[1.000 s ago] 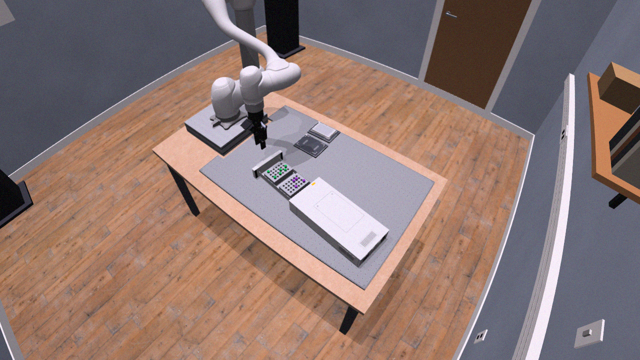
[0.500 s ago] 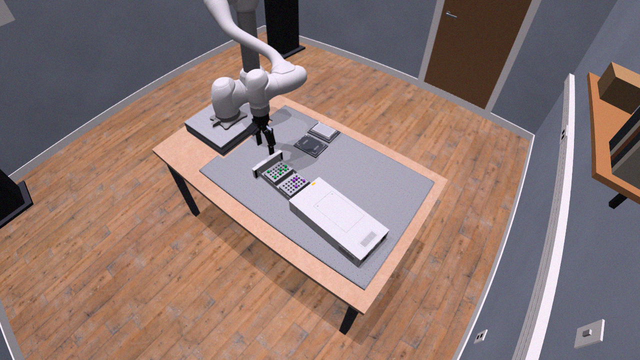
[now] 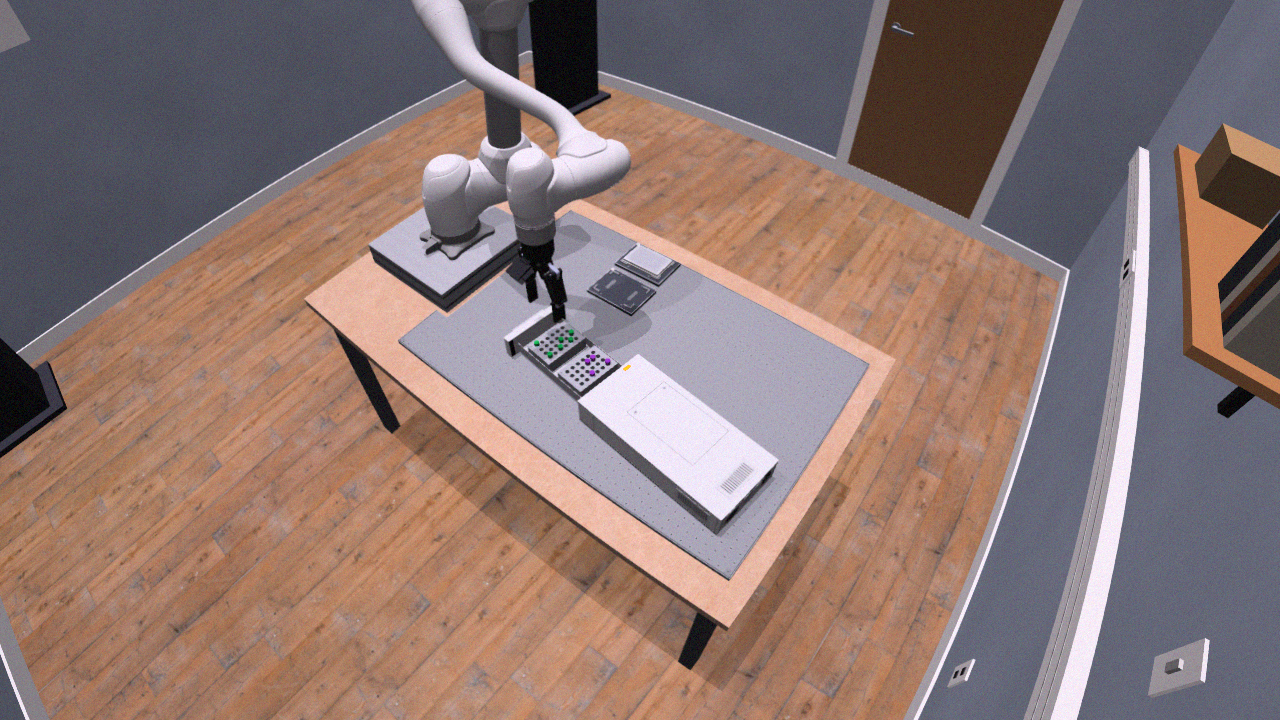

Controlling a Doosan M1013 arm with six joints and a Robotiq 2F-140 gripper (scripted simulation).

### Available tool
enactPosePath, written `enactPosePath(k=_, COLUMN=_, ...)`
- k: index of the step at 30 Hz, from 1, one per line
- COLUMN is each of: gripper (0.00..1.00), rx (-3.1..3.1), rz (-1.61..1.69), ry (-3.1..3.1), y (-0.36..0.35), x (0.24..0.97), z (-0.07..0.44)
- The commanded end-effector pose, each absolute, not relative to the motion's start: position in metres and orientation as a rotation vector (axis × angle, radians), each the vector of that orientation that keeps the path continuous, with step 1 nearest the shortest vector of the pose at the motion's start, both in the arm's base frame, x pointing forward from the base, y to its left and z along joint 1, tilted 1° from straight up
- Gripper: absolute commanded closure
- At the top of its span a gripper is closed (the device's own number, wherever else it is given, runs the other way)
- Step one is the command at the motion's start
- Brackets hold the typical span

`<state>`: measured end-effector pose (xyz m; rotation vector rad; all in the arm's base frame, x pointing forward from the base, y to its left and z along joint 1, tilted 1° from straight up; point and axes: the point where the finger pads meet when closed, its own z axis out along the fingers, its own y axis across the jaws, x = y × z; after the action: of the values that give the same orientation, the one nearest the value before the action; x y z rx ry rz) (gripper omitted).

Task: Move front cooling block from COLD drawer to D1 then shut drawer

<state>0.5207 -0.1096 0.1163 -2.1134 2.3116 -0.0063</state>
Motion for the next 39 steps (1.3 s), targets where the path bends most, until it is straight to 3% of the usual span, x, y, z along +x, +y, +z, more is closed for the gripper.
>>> enactPosePath(k=1, gripper=0.34, rx=-2.113, rz=-0.007, ry=2.311, y=-0.111, x=0.535, z=0.116)
enactPosePath(k=8, gripper=0.34, rx=-2.113, rz=-0.007, ry=2.311, y=-0.113, x=0.561, z=0.115)
enactPosePath(k=39, gripper=0.34, rx=-2.113, rz=-0.007, ry=2.311, y=-0.112, x=0.553, z=0.098)
